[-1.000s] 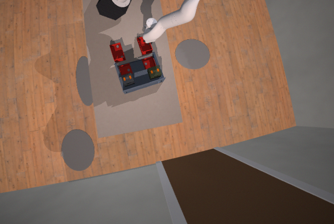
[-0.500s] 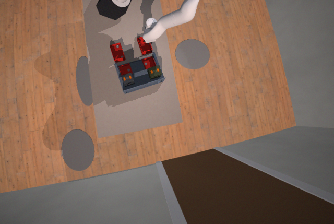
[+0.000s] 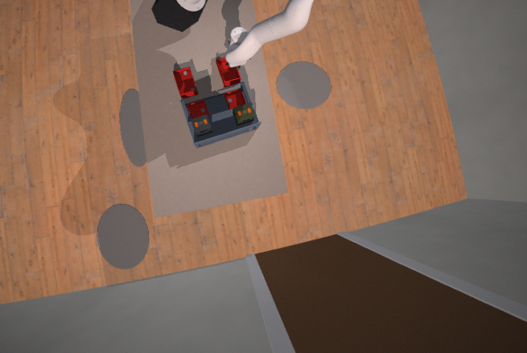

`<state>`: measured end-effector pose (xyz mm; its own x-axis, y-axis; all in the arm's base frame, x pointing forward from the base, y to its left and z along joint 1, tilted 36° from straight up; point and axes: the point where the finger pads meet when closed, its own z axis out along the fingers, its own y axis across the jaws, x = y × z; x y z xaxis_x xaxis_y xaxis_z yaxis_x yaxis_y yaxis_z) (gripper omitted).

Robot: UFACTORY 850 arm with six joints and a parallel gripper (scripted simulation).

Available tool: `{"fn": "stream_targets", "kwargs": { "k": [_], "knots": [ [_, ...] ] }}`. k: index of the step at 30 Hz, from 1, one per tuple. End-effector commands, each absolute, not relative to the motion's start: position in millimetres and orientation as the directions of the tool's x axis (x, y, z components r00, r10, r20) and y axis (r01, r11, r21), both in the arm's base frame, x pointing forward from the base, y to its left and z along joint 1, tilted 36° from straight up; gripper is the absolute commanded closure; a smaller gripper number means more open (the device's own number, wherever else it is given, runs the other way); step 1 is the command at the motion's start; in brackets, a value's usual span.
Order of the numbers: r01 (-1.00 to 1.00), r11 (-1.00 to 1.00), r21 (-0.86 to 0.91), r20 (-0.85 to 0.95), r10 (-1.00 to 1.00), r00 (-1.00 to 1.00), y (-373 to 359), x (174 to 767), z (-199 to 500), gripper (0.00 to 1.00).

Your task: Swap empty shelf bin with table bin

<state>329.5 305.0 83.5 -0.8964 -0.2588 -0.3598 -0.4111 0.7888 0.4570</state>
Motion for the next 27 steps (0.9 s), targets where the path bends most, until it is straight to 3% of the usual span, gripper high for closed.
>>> {"fn": "stream_targets", "kwargs": {
  "k": [1, 27],
  "knots": [
    [-0.411, 0.789, 0.457, -0.36, -0.258, -0.896, 301.9, 328.9, 88.4, 0.74],
    [-0.411, 0.789, 0.457, -0.36, -0.258, -0.896, 279.1, 322.1, 121.6, 0.74]
  ]
}}
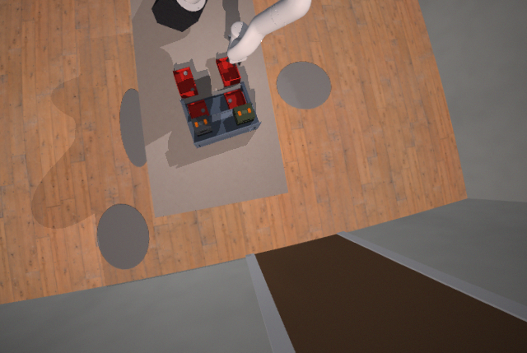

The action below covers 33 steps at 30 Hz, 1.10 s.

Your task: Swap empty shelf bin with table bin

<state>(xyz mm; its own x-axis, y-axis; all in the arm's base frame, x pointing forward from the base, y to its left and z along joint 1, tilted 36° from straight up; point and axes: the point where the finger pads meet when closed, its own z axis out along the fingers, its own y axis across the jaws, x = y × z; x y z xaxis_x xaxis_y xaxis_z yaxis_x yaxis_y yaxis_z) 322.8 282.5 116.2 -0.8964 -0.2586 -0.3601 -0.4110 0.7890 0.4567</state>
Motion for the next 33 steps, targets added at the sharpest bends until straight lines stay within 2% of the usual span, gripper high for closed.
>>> {"fn": "stream_targets", "kwargs": {
  "k": [1, 33],
  "knots": [
    [-0.411, 0.789, 0.457, -0.36, -0.258, -0.896, 278.0, 321.8, 123.2, 0.74],
    [-0.411, 0.789, 0.457, -0.36, -0.258, -0.896, 257.9, 315.8, 152.4, 0.74]
  ]
}}
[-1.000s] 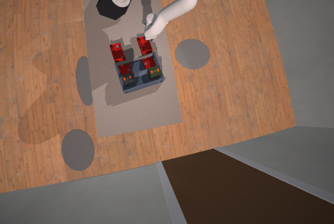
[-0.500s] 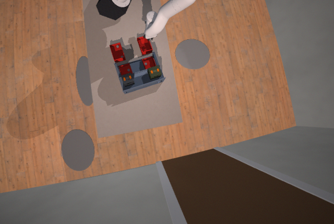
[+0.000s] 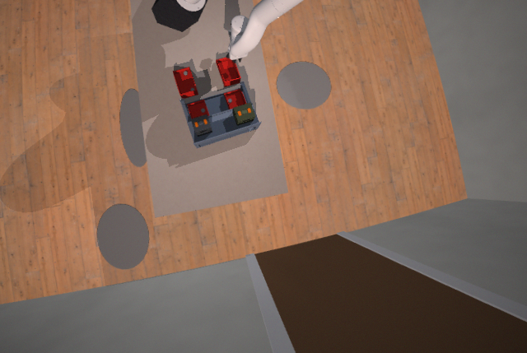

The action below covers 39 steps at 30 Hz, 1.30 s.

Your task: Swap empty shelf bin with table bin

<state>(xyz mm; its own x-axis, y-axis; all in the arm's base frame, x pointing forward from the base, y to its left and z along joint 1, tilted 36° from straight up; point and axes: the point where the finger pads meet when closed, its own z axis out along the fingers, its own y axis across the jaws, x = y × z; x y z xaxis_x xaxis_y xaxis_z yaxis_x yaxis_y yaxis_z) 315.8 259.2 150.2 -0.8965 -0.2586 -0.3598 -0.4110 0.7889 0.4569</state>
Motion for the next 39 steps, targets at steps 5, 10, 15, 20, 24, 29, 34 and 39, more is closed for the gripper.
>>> {"fn": "stream_targets", "kwargs": {
  "k": [5, 10, 15, 20, 24, 29, 34, 39],
  "knots": [
    [-0.411, 0.789, 0.457, -0.36, -0.258, -0.896, 256.5, 315.3, 154.6, 0.74],
    [-0.411, 0.789, 0.457, -0.36, -0.258, -0.896, 255.5, 315.1, 156.0, 0.74],
    [-0.411, 0.789, 0.457, -0.36, -0.258, -0.896, 255.2, 315.0, 156.5, 0.74],
    [-0.411, 0.789, 0.457, -0.36, -0.258, -0.896, 254.9, 314.9, 156.8, 0.74],
    [-0.411, 0.789, 0.457, -0.36, -0.258, -0.896, 254.9, 314.9, 156.8, 0.74],
    [-0.411, 0.789, 0.457, -0.36, -0.258, -0.896, 254.9, 314.9, 156.8, 1.0],
    [-0.411, 0.789, 0.457, -0.36, -0.258, -0.896, 254.9, 314.9, 156.8, 1.0],
    [-0.411, 0.789, 0.457, -0.36, -0.258, -0.896, 254.9, 314.9, 156.8, 1.0]
  ]
}}
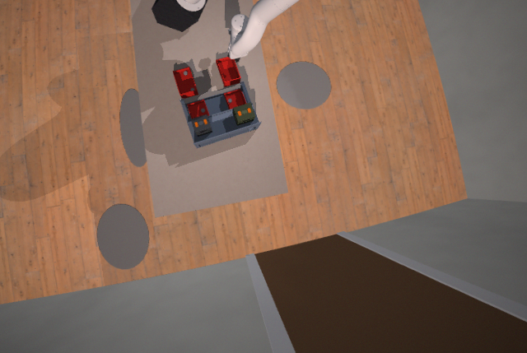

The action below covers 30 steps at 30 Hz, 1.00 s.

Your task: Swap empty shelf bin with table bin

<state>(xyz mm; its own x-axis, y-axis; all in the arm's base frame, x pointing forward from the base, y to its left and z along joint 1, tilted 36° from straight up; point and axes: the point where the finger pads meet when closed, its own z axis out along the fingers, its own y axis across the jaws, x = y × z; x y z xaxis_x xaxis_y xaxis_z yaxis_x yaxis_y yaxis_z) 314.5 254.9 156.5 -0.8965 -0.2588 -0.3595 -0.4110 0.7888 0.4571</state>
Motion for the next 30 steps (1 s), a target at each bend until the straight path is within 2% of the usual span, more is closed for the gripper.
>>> {"fn": "stream_targets", "kwargs": {
  "k": [1, 10, 17, 19, 20, 26, 30],
  "knots": [
    [-0.411, 0.789, 0.457, -0.36, -0.258, -0.896, 254.9, 314.9, 156.8, 1.0],
    [-0.412, 0.791, 0.453, -0.36, -0.26, -0.896, 245.8, 325.5, 151.6, 1.0],
    [-0.413, 0.799, 0.438, -0.357, -0.268, -0.895, 173.8, 383.6, 113.2, 1.0],
    [-0.413, 0.799, 0.438, -0.357, -0.268, -0.895, 173.8, 383.6, 113.2, 1.0],
    [-0.413, 0.799, 0.438, -0.355, -0.268, -0.895, 146.4, 397.5, 99.0, 1.0],
    [-0.412, 0.797, 0.441, -0.355, -0.267, -0.896, 118.4, 408.1, 84.7, 1.0],
    [-0.411, 0.793, 0.449, -0.357, -0.263, -0.896, 71.1, 419.0, 60.4, 1.0]
  ]
}}
